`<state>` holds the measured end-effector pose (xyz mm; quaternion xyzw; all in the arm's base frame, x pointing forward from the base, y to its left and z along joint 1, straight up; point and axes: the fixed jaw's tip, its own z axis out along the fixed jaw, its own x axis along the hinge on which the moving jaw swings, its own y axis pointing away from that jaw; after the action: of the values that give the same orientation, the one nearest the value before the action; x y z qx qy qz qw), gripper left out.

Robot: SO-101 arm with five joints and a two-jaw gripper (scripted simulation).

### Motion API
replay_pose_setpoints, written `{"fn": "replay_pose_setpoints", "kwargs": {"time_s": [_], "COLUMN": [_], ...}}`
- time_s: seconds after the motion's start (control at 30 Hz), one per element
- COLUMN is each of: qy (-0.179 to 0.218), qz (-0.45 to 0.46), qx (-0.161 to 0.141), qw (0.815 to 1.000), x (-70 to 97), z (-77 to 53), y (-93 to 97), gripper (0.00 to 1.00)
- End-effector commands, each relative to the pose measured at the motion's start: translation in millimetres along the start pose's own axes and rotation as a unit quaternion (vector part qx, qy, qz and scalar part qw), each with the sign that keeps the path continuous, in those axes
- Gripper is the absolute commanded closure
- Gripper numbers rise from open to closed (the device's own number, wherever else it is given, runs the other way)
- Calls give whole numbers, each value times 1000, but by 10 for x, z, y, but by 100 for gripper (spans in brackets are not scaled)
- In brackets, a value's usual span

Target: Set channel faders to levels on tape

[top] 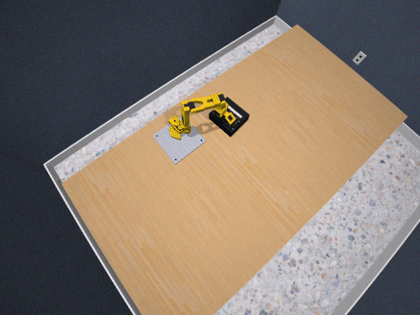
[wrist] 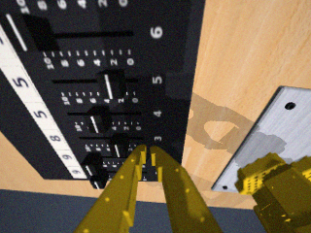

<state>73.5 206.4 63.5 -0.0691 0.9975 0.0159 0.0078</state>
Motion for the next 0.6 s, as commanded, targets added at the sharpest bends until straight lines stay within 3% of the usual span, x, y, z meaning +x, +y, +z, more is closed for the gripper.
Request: {"fn": "replay_pose_setpoints", "kwargs": {"time_s": [0.0, 0.57], "qy": [10, 10], "qz": [-1, -1], "qx": [16, 16], "qw": [1000, 1000], "x": [13, 32], "z": [76, 151], "y": [-40, -69], "gripper": [100, 100]}}
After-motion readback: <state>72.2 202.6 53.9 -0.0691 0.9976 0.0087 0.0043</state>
